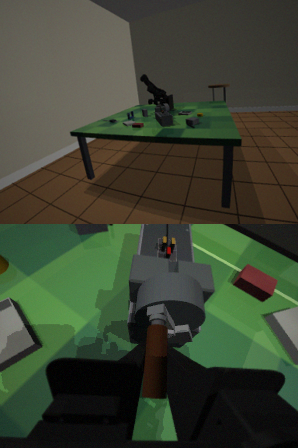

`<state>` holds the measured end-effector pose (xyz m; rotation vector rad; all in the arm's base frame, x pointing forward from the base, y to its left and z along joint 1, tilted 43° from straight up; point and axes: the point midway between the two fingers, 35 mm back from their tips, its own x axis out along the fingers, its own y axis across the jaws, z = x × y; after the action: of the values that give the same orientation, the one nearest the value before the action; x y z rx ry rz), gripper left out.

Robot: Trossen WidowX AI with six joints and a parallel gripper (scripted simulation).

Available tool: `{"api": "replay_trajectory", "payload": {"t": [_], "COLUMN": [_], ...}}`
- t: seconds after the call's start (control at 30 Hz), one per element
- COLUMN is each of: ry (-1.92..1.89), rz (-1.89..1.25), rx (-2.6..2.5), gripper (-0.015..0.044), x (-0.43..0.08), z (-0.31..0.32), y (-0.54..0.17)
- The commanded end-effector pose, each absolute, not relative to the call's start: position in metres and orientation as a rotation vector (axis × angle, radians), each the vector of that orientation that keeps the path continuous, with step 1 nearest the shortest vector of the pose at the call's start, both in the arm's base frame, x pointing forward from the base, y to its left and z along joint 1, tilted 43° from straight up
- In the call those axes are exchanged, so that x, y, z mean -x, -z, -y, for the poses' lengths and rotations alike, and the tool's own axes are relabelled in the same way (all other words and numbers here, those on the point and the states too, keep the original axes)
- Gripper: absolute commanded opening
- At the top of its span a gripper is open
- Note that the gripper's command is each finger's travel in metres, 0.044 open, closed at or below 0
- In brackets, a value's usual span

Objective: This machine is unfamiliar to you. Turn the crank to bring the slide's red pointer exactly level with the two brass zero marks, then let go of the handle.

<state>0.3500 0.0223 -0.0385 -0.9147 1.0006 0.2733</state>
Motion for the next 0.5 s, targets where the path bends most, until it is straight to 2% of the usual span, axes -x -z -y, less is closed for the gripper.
{"api": "replay_trajectory", "payload": {"t": [0.0,0.47], "ry": [-0.257,-0.257], "rz": [-0.981,-0.981], "rx": [0.916,0.916], "gripper": [0.0000,0.0000], "x": [-0.3545,-0.3558], "z": [-0.0205,-0.0195], "y": [0.0305,0.0291]}}
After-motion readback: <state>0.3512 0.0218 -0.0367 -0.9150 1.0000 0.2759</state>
